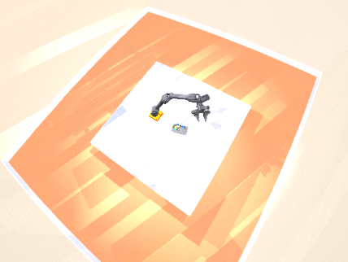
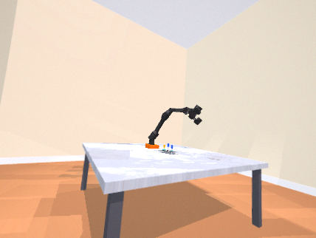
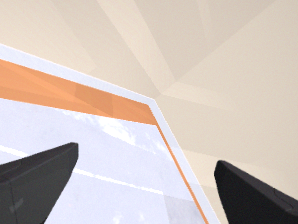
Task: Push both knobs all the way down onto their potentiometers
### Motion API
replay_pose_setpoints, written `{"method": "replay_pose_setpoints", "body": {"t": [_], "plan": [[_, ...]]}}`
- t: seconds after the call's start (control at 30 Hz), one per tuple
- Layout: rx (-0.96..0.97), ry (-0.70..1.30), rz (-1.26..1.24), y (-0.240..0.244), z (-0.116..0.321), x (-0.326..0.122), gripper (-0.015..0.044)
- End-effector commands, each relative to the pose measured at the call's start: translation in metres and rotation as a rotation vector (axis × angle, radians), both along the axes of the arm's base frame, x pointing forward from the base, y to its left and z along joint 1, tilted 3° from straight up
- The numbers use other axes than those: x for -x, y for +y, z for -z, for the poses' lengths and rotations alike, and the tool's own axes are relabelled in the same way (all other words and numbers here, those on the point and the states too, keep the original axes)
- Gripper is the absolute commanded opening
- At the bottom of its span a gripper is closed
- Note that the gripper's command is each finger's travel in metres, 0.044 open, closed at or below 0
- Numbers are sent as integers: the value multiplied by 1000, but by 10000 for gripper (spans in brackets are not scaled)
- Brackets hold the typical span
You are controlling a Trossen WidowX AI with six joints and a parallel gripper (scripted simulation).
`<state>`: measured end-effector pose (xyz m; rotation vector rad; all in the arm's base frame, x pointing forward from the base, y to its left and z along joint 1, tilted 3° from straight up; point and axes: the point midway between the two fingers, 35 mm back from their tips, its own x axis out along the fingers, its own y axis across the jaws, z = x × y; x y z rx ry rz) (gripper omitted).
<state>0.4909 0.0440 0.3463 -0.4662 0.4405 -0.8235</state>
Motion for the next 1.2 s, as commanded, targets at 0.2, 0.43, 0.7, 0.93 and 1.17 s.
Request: {"method": "replay_pose_setpoints", "body": {"t": [0.2, 0.43, 0.7, 0.93, 1.17], "plan": [[40, 175, -64, -16, 18, 1, 216], [80, 396, -154, -36, 43, 8, 33], [110, 641, -274, -56, 73, 22, 0], [119, 846, -399, -72, 101, 41, 0], [113, 1036, -546, -84, 128, 66, 0]]}}
